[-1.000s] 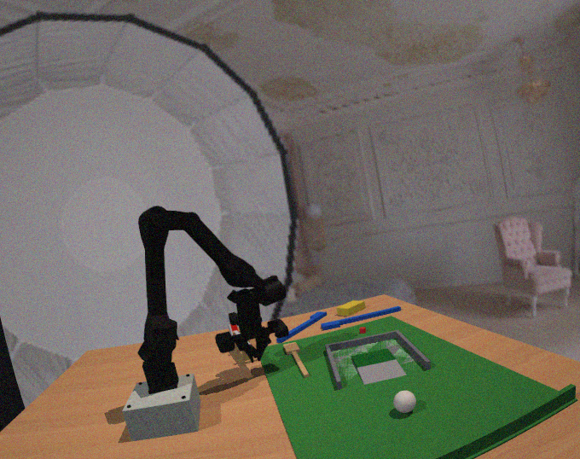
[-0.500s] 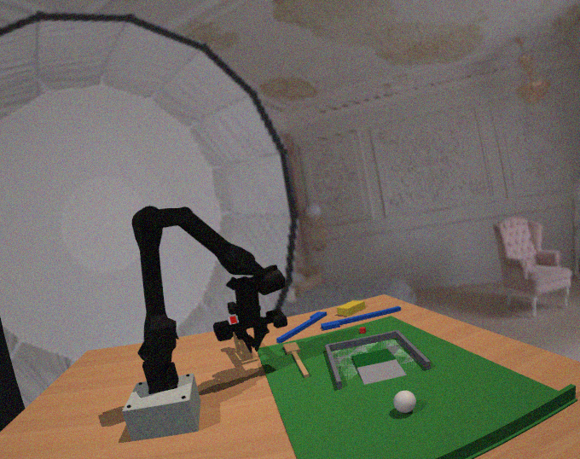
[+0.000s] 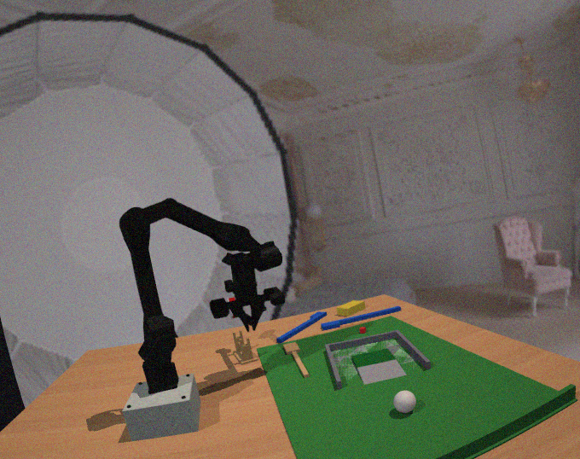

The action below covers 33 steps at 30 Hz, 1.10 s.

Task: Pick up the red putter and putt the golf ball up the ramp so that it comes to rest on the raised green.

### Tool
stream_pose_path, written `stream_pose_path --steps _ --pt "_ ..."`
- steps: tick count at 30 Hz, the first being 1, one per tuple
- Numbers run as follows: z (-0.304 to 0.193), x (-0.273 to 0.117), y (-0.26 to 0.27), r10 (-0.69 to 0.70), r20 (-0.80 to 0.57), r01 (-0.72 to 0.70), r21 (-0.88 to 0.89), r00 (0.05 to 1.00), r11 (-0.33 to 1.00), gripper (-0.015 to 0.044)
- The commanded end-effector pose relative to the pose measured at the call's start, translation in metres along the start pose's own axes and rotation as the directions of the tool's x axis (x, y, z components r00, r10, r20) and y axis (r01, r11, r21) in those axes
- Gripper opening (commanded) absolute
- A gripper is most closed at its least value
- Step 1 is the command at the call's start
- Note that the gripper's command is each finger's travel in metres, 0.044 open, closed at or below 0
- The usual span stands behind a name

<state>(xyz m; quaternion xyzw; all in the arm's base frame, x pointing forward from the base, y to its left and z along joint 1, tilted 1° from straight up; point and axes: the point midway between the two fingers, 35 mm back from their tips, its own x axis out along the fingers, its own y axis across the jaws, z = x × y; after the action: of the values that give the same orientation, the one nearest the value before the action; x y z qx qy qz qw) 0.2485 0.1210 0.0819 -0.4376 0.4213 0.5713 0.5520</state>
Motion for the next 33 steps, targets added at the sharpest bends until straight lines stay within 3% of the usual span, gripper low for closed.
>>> stream_pose_path --steps 1,17,33 --pt "-0.014 -0.005 -0.009 -0.019 0.001 0.019 0.063 1.0 0.998 0.0" --pt "-0.093 -0.029 -0.035 -0.089 -0.088 0.117 0.411 0.992 0.904 0.0" --pt "-0.181 -0.06 -0.039 -0.095 -0.176 0.196 0.754 0.98 0.627 0.0"
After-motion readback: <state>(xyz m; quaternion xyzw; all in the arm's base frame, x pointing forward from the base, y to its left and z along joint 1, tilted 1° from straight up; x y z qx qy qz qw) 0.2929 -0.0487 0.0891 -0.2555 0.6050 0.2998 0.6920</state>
